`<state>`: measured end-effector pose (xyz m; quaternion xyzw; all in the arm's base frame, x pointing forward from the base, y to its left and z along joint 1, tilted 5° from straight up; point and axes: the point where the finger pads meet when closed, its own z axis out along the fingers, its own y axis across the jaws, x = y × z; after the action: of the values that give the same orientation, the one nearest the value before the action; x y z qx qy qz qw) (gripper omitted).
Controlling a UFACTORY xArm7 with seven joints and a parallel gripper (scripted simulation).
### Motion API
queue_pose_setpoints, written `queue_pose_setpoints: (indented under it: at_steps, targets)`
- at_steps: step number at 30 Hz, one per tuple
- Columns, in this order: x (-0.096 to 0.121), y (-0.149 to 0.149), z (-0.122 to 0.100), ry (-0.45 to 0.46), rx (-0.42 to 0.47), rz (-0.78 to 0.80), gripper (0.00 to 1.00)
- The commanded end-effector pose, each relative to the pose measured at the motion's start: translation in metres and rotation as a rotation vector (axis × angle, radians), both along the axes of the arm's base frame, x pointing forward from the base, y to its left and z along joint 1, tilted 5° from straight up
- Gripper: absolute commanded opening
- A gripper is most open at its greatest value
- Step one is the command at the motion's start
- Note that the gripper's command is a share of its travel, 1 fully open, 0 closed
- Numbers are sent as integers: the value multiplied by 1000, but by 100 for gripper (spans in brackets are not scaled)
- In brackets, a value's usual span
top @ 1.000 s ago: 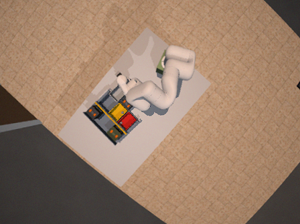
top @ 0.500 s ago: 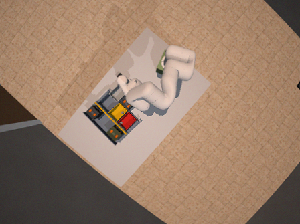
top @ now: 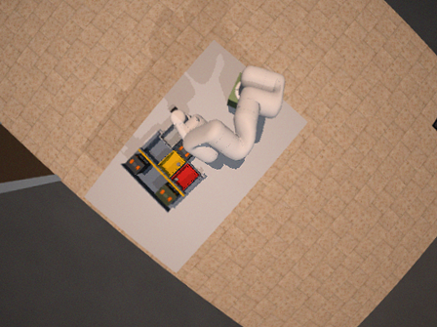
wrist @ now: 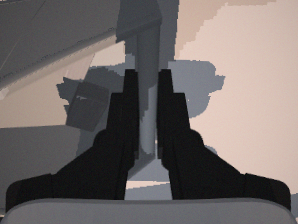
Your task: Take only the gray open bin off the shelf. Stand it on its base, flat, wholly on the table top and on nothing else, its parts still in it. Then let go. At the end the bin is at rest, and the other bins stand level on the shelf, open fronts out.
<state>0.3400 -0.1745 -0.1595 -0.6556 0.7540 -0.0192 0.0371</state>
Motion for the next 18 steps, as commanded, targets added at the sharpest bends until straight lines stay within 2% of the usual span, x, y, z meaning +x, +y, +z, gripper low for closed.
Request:
queue_pose_setpoints:
  at_steps: [1, 7, 8, 18]
  targets:
    - [1, -1, -1, -3, -2, -1, 0]
    - [1, -1, -1, -3, -2, -1, 0]
    - [1, -1, 0, -3, -2, -1, 100]
    - [1, -1, 0, -3, -2, -1, 100]
